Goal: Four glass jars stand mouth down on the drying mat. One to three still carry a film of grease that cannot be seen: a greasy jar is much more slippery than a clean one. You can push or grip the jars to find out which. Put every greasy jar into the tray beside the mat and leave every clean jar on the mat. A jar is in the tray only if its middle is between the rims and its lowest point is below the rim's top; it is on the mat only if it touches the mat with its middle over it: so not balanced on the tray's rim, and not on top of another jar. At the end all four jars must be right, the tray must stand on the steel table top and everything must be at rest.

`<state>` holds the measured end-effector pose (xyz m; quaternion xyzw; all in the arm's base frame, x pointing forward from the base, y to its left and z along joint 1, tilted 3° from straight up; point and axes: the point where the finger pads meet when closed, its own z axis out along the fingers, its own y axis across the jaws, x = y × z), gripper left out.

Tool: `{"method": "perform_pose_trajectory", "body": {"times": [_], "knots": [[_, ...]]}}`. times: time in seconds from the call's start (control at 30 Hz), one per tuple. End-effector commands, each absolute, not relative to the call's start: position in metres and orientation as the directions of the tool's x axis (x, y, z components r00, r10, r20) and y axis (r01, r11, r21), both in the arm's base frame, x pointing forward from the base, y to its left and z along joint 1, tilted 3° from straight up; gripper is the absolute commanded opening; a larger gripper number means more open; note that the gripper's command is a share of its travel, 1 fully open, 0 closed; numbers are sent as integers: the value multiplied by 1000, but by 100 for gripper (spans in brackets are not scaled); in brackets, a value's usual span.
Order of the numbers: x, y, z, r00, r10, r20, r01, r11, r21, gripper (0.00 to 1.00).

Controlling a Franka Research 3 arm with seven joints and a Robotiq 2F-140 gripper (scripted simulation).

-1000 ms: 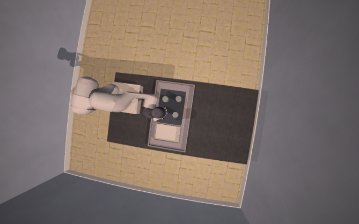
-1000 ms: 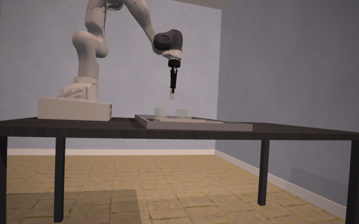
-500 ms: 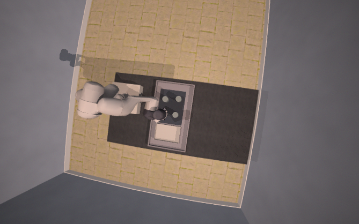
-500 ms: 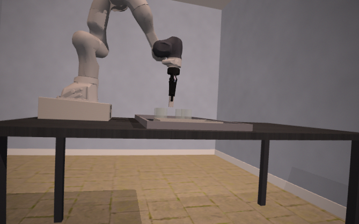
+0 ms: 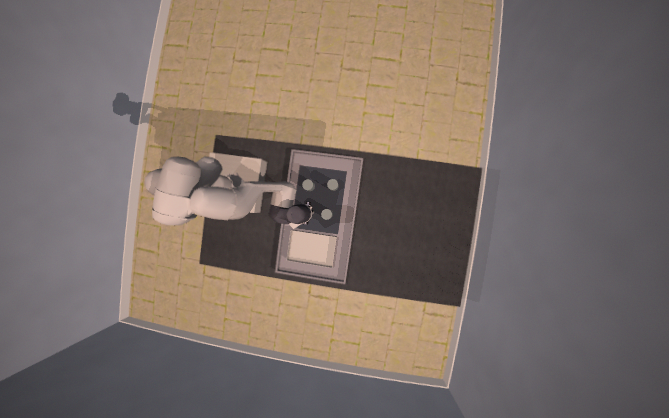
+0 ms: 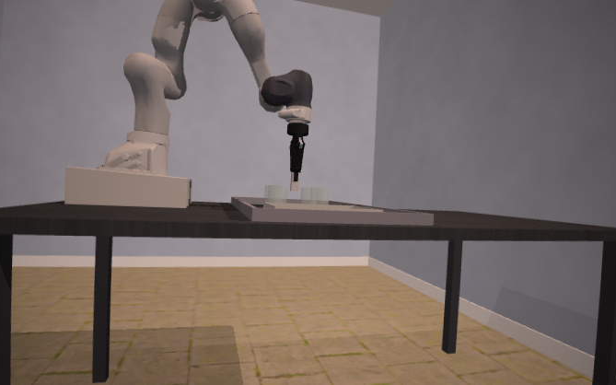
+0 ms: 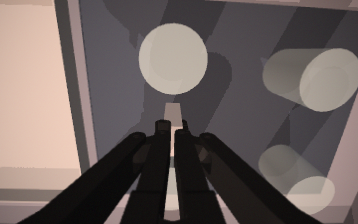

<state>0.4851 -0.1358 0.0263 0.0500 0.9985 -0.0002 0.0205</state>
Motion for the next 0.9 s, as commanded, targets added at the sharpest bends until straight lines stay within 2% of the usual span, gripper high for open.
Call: {"method": "perform_pose_trajectory", "body": {"times": [0.0, 0.87], "knots": [[488, -137, 26, -993, 106, -49, 106, 994, -1, 0], [485, -137, 26, -993, 106, -49, 106, 994, -1, 0]]}}
